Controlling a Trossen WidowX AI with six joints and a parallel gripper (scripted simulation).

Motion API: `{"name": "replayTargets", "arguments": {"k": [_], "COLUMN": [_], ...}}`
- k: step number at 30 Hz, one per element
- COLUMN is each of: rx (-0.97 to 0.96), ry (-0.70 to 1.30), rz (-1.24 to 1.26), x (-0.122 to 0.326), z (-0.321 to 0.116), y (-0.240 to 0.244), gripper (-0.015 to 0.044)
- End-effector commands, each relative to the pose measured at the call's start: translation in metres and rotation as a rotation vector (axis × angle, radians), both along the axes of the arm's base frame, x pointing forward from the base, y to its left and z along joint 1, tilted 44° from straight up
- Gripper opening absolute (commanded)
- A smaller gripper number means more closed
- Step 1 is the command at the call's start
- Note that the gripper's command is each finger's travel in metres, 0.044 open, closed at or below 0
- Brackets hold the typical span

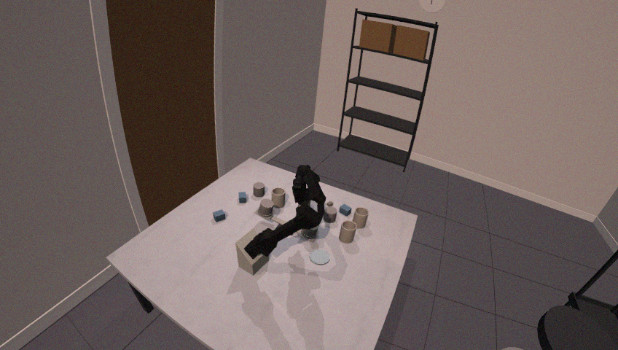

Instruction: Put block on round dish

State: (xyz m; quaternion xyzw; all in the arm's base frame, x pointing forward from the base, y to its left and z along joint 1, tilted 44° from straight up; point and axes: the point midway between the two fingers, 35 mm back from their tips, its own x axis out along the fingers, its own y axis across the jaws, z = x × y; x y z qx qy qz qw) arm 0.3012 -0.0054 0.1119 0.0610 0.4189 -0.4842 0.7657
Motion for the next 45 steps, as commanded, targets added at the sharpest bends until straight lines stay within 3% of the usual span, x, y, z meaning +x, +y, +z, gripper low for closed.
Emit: {"name": "replayTargets", "arguments": {"k": [1,17,45], "rx": [0.025,0.056,0.055], "ry": [-0.042,-0.214,-0.215], "rz": [-0.12,-0.535,-0.539], "x": [0.008,0.028,0.028], "z": [-0.001,-0.002,-0.029], "y": [-0.014,-0.068,-0.094], "gripper": [0.044,0.044,0.044]}}
